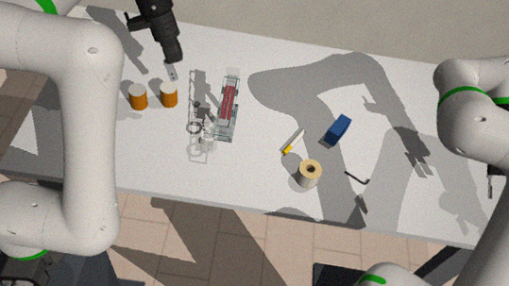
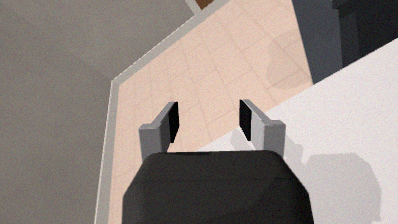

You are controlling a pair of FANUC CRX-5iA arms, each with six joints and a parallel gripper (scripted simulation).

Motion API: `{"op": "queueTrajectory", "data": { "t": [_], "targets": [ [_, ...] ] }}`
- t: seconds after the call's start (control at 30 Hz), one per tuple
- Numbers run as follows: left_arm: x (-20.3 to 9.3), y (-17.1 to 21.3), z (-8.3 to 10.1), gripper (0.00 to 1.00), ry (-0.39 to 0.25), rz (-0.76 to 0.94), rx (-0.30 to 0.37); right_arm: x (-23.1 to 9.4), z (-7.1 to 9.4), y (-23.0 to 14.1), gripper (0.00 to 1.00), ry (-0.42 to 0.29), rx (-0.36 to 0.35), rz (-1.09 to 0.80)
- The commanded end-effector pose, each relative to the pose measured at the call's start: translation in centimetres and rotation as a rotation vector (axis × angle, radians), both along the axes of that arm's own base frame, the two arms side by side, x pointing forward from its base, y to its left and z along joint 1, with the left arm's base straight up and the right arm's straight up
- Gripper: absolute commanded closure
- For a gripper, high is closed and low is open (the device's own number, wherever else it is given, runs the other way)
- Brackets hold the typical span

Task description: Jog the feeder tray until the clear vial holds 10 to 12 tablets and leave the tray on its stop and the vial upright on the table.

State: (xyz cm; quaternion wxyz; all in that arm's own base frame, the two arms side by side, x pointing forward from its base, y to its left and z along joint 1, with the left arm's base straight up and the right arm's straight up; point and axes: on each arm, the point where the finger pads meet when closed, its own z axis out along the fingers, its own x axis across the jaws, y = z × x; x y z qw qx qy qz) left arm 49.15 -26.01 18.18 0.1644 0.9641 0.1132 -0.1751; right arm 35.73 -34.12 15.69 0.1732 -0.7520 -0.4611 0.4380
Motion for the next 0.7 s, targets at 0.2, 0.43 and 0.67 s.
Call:
{"op": "queueTrajectory", "data": {
  "t": [0.2,0.43,0.67],
  "targets": [
    [-4.8,-1.7,1.9,1.00,-0.172,-0.065,-0.152,-10.4,3.2,-7.8,0.00,-0.305,-0.006,-0.327],
    [-7.9,-2.3,2.0,1.00,-0.274,-0.096,-0.215,-16.6,5.2,-10.5,0.00,-0.478,-0.054,-0.509],
    [-11.1,-2.6,1.4,1.00,-0.387,-0.121,-0.264,-23.3,7.8,-12.4,0.00,-0.662,-0.139,-0.697]
  ]
}}
